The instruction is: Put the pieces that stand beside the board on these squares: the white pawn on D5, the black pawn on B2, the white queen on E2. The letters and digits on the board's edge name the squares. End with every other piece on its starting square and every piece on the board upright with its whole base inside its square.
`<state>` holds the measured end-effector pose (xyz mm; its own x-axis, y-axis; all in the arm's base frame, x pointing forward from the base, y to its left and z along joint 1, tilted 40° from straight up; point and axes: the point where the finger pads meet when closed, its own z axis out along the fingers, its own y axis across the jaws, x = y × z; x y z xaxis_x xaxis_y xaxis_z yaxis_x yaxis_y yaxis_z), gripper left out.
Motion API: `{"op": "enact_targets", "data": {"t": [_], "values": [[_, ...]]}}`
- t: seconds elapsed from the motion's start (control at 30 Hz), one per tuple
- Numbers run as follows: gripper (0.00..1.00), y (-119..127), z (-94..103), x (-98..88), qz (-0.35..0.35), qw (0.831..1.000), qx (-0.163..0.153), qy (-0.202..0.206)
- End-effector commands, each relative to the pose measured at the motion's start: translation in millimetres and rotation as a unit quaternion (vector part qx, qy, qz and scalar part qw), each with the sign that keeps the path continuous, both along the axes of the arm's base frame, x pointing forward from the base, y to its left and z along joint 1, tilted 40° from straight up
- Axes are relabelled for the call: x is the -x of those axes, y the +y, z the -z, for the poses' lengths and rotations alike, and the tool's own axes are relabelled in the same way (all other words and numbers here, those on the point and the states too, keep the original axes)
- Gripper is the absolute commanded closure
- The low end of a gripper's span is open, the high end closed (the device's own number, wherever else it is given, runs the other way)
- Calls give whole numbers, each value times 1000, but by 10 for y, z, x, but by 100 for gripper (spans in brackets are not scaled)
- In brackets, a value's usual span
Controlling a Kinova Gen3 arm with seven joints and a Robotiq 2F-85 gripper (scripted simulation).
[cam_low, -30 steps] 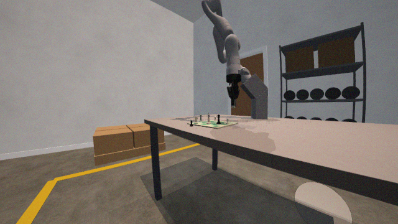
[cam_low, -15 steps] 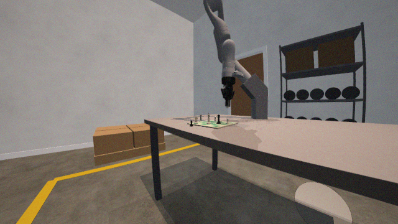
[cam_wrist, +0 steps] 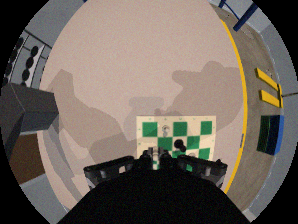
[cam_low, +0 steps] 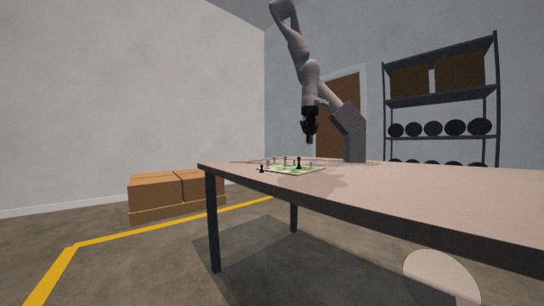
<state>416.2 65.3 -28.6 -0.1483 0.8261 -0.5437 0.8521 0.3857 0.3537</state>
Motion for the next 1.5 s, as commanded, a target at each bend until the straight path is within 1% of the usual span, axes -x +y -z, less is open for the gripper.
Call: {"op": "enact_targets", "data": {"t": [0.0, 0.13, 0.87, 1.07, 1.27, 1.33, 1.47], "values": [[100, -118, -41, 48, 11, 1000, -7, 0], [100, -143, -47, 76, 13, 1000, -9, 0], [100, -157, -27, 66, 14, 1000, -9, 0], [100, -212, 72, 4, 14, 1000, -9, 0], [100, -318, 262, -113, 14, 1000, -9, 0], [100, -318, 262, -113, 14, 1000, -9, 0], [100, -405, 419, -211, 14, 1000, -9, 0]]}}
